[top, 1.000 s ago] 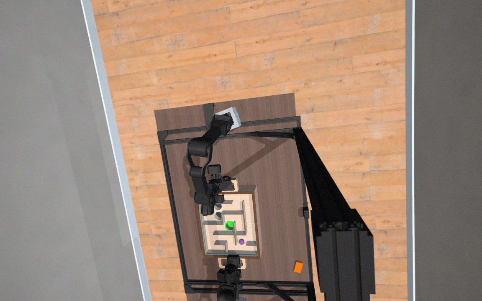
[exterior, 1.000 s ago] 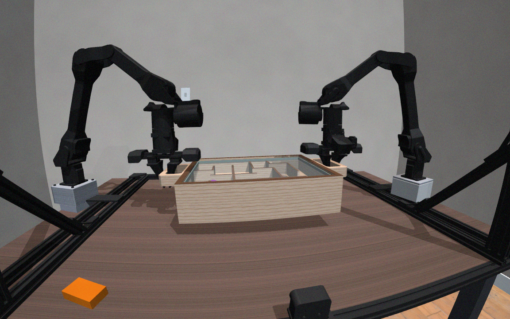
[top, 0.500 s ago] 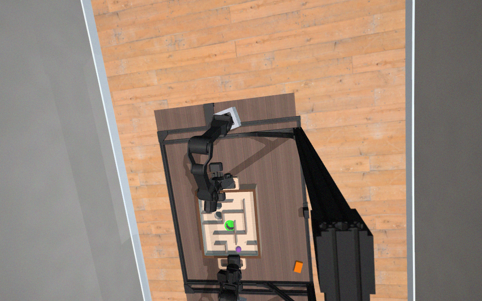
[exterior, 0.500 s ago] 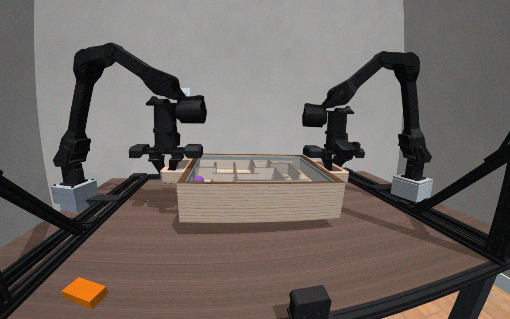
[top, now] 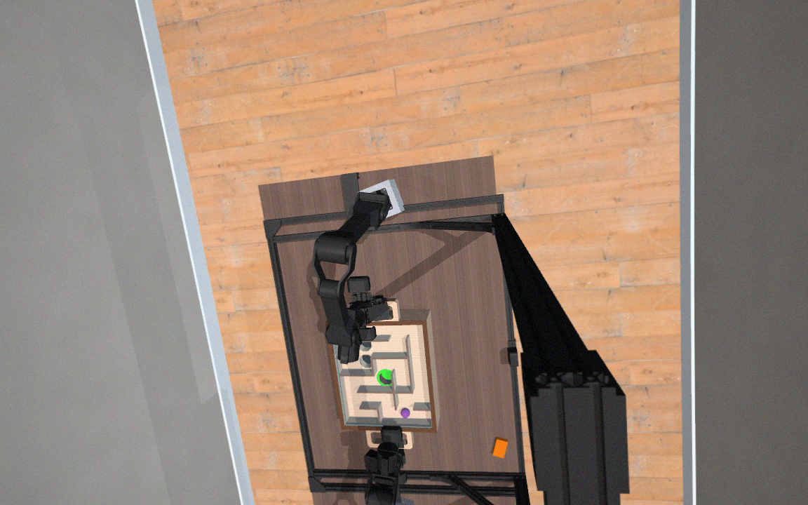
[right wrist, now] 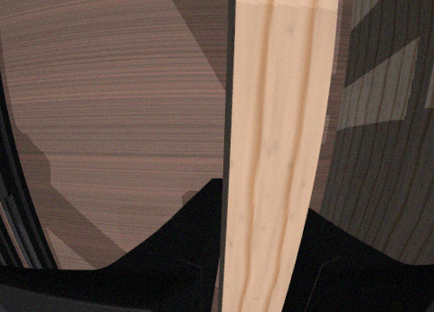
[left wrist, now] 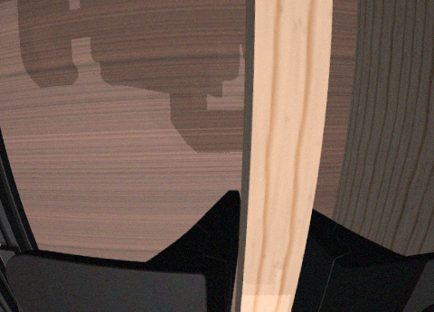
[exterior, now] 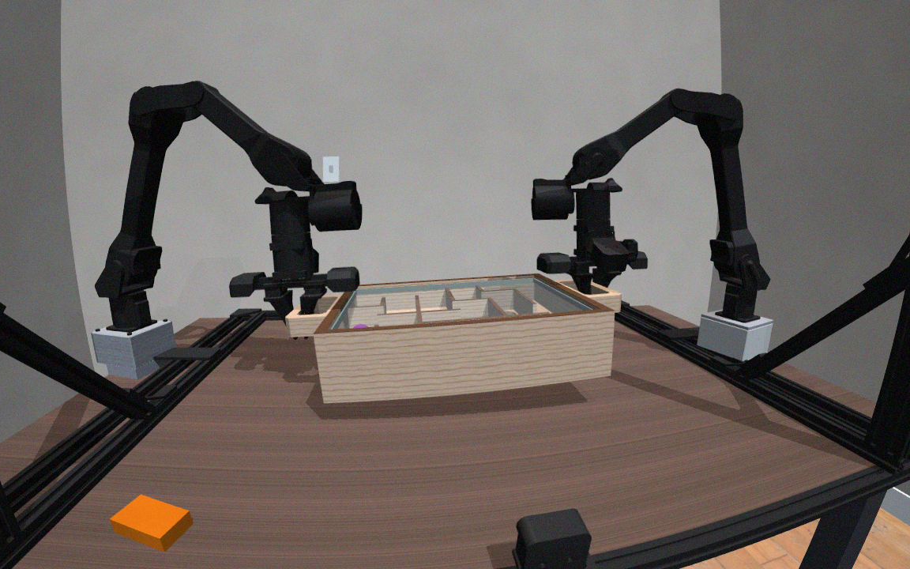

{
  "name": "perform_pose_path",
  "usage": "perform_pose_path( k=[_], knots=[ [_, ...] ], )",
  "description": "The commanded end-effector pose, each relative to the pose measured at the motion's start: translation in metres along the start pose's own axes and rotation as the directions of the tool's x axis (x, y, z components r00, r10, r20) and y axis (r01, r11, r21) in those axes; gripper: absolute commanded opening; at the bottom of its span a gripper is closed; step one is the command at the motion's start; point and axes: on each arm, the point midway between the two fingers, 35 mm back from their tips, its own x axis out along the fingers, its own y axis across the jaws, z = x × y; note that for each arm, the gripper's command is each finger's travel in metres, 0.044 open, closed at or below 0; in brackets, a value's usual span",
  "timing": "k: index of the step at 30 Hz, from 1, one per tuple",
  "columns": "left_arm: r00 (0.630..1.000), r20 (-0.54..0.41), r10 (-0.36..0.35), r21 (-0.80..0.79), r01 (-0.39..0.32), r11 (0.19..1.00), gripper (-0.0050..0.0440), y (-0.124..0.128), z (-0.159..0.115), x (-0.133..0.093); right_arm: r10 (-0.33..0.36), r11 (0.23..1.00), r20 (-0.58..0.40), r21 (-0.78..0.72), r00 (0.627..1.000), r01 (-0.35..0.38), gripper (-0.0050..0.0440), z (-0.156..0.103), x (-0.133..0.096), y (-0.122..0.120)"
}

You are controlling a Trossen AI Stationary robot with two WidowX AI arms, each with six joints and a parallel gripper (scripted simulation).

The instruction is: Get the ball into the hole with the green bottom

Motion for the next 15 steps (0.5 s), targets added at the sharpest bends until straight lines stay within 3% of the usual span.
perform_pose_path(
  k=[1, 10, 15],
  knots=[
    [1.0, -0.024, 0.013, 0.003, -0.013, 1.0, 0.002, 0.001, 0.001, -0.007, -0.02, 1.0, 0.022, 0.0, 1.0, 0.02, 0.002, -0.002, 0.003, -0.001],
    [0.997, -0.015, 0.078, 0.002, -0.078, 0.997, 0.002, -0.002, 0.0, -0.022, -0.086, 0.996, 0.013, -0.001, 0.996, 0.086, 0.002, -0.002, 0.019, 0.001],
    [0.998, -0.008, 0.066, 0.002, -0.066, 0.998, 0.002, -0.002, 0.0, -0.019, -0.074, 0.997, 0.006, -0.001, 0.997, 0.074, 0.002, -0.001, 0.016, 0.001]
  ],
)
